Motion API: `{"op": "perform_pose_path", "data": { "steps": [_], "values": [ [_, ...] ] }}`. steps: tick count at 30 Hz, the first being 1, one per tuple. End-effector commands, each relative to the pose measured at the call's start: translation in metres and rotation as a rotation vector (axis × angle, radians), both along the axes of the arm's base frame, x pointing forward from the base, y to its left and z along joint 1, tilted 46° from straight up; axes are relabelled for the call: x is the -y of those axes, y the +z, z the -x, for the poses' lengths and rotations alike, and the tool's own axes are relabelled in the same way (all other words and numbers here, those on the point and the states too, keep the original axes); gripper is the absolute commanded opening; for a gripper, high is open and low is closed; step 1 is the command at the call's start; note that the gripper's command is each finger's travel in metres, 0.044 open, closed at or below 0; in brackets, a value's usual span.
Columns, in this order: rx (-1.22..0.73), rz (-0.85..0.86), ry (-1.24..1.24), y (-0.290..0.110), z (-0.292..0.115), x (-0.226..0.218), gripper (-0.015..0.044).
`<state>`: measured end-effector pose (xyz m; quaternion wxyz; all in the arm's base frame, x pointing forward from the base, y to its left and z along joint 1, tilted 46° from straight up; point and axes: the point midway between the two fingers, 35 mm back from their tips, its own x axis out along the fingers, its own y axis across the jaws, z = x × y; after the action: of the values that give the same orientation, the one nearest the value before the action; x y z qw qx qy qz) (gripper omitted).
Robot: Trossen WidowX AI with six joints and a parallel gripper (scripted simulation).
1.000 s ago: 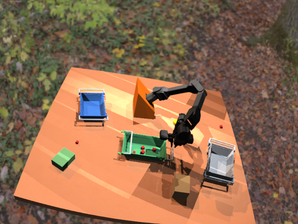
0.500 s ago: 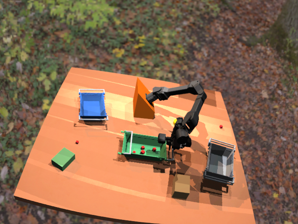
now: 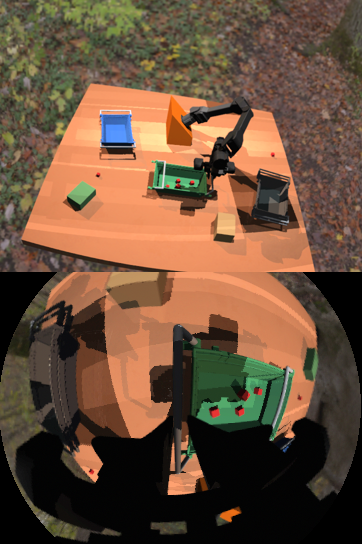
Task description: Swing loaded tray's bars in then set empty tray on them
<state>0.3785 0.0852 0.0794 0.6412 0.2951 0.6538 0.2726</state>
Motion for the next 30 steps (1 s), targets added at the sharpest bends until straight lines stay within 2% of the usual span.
{"op": "perform_pose_path", "data": {
  "steps": [1,11,22,30],
  "values": [
    [-0.01,0.023,-0.005,-0.016,-0.001,0.014,0.0082],
    [-0.01,0.023,-0.005,-0.053,0.001,0.02,0.0082],
    [-0.01,0.025,-0.005,-0.019,0.001,0.048,0.0082],
    [-0.014,0.027,-0.008,-0.025,0.001,0.044,0.0082]
  ]
}}
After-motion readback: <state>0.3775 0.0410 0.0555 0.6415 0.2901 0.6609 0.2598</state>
